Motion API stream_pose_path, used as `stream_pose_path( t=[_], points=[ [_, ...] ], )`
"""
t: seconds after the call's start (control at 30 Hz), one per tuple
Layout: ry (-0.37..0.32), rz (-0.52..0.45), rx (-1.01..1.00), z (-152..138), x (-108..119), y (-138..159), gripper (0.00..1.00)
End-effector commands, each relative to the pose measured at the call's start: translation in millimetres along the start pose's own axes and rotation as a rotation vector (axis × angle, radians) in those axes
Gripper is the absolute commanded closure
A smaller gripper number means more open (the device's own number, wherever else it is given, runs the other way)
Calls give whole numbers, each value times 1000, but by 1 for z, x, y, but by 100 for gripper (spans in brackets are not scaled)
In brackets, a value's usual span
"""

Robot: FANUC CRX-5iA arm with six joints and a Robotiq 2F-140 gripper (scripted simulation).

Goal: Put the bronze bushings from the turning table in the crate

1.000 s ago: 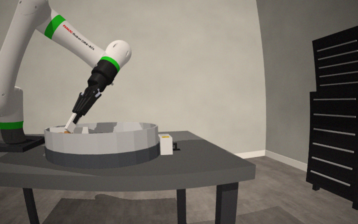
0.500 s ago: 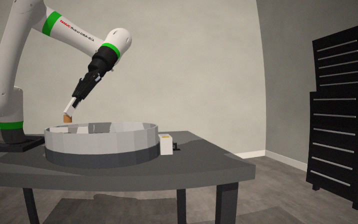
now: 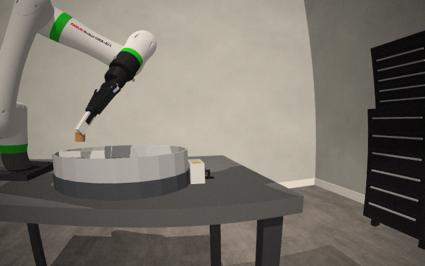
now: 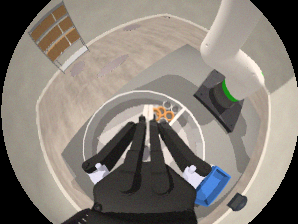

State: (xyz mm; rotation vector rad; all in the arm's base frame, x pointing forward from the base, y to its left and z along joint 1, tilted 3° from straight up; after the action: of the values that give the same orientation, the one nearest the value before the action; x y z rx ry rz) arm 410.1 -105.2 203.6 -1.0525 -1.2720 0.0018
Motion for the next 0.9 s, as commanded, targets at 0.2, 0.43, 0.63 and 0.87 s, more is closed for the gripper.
stream_pose_path(
  t=[0.2,0.43,0.63,0.87],
  points=[
    [0,0,0,0,0,0,100],
    [0,0,0,0,0,0,100],
    [0,0,0,0,0,0,100],
    [0,0,0,0,0,0,100]
  ],
)
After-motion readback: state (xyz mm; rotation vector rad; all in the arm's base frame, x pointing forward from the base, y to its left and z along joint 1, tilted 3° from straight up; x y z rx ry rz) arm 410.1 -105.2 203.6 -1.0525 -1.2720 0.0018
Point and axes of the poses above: the point where the finger pads meet when closed, its own x axis back along the fingers, its own z axis across the jaws, y = z × x, the point moved 4 cm from there along x, back along the fingers, and after that the axes turned 2 degrees about -x, right-handed, at the moved point
